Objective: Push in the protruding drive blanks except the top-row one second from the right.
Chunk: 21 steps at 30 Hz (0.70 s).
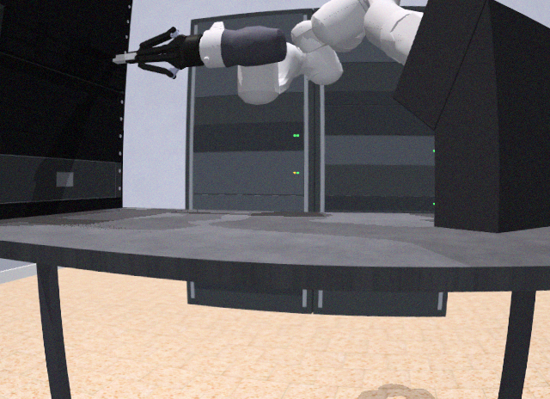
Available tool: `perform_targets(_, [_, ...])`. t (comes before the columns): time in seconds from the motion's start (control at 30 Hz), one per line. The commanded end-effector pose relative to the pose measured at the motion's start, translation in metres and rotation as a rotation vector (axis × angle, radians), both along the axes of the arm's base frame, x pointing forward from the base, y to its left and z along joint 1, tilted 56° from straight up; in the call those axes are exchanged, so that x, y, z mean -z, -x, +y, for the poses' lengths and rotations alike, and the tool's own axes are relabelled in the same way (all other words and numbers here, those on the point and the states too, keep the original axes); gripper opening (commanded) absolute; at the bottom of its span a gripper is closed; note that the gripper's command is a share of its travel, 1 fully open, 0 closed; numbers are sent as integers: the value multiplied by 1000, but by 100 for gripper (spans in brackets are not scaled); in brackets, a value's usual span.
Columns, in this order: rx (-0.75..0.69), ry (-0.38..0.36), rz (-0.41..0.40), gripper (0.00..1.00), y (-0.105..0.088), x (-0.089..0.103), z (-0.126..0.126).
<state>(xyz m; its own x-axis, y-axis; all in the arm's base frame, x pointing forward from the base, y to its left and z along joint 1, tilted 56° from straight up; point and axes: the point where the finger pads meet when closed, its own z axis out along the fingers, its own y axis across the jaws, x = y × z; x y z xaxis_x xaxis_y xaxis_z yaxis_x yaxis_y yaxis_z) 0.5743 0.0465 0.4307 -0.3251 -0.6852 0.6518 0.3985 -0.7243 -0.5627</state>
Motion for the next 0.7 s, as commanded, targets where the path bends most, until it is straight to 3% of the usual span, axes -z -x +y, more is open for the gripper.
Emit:
perform_targets(0.0, [11,-1,-8,0,-3,-5,-5])
perform_targets(0.33, [11,-1,-8,0,4,-1,-5])
perform_targets(0.67, [11,-1,-8,0,51,26,-10])
